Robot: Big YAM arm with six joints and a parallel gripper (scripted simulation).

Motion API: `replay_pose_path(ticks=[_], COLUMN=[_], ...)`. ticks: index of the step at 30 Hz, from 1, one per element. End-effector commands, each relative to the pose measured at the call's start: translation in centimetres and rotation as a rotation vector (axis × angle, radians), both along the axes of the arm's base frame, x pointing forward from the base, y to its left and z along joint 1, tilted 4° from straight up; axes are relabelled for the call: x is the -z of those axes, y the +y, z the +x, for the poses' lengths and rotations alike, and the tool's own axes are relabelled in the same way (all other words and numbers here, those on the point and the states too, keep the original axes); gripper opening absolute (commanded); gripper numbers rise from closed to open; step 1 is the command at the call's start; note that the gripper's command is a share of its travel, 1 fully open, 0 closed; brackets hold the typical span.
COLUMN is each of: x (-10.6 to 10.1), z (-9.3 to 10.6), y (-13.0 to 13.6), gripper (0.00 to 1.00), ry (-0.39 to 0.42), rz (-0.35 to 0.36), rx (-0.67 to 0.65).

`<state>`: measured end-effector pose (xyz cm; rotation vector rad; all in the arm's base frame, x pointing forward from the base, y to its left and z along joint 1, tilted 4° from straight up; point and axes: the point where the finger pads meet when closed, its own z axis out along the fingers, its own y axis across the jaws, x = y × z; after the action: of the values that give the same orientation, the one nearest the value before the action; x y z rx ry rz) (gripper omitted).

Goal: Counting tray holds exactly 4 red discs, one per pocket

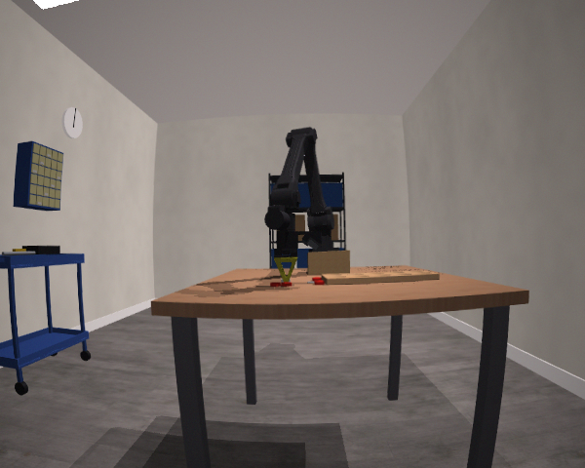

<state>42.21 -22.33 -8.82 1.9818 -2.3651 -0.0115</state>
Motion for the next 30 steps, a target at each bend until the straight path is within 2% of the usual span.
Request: replay_pose_path(ticks=[1, 20, 21, 30], x=[1.11, 1.89, 1.52, 1.45], z=[-0.36, -0.49, 0.31, 0.38], y=[-0.40, -0.39, -0.78, -0.80], gripper=[0.44, 0.44, 0.44, 0.44], ry=[0.008, 0.009, -0.005, -0.006], rz=[0.002, 0.002, -0.005, -0.006], rx=[-0.003, -0.003, -0.003, -0.003])
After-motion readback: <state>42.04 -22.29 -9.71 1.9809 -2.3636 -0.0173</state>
